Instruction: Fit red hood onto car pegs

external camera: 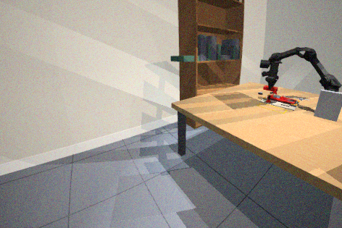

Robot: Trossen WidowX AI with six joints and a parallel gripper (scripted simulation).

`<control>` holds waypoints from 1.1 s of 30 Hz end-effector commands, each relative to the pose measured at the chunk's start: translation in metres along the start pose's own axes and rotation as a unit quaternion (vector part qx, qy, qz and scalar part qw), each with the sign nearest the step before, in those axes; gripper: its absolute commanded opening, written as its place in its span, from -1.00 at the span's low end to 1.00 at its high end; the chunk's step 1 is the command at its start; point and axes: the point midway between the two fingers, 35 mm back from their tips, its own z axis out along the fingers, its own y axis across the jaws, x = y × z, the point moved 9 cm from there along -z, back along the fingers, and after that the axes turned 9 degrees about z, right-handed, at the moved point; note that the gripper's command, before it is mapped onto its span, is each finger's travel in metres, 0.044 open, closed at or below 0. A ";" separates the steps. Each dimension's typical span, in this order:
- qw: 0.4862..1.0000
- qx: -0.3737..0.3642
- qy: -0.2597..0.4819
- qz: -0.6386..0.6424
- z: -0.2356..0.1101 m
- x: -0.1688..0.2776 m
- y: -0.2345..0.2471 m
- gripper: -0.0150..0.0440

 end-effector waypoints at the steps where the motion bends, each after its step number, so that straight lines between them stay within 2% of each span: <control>1: 1.000 0.004 0.000 0.005 0.001 0.002 -0.018 -0.49; 24: 0.998 0.021 0.003 0.061 0.001 0.019 -0.117 -0.49; 33: 0.998 0.022 0.003 0.063 0.010 0.018 -0.118 -0.49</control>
